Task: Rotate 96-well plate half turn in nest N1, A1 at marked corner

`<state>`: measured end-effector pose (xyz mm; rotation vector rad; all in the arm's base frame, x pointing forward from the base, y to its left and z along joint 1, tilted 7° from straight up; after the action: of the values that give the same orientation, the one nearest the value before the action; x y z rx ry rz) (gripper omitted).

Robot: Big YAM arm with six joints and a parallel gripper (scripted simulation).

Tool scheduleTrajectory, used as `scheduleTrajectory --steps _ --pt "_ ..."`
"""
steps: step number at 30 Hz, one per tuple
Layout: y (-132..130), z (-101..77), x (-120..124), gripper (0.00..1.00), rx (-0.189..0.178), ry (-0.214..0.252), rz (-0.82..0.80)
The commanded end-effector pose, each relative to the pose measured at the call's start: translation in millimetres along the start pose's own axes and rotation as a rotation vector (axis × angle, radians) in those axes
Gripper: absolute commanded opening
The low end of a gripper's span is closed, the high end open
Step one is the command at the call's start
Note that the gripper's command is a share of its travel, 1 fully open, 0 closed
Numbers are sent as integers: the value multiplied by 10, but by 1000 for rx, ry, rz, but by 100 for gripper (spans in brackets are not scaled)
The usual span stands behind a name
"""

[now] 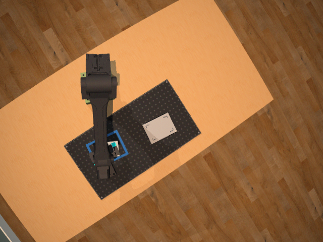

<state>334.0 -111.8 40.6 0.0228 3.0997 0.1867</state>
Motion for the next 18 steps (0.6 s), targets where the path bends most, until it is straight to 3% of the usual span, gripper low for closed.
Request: scheduleTrajectory --steps 1,5,18 --pt "5 -6 -3 100 -4 10 166" --pt "4 -6 -3 100 -3 10 300" --pt "5 -6 -2 100 -3 11 304"
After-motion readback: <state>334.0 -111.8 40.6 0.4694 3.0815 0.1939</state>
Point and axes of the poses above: the point where the finger pads meet when closed, its own z axis out along the fingers, its own y axis across the jaws, x = y × z, the point moved 4 cm from there along -z, back along the fingers
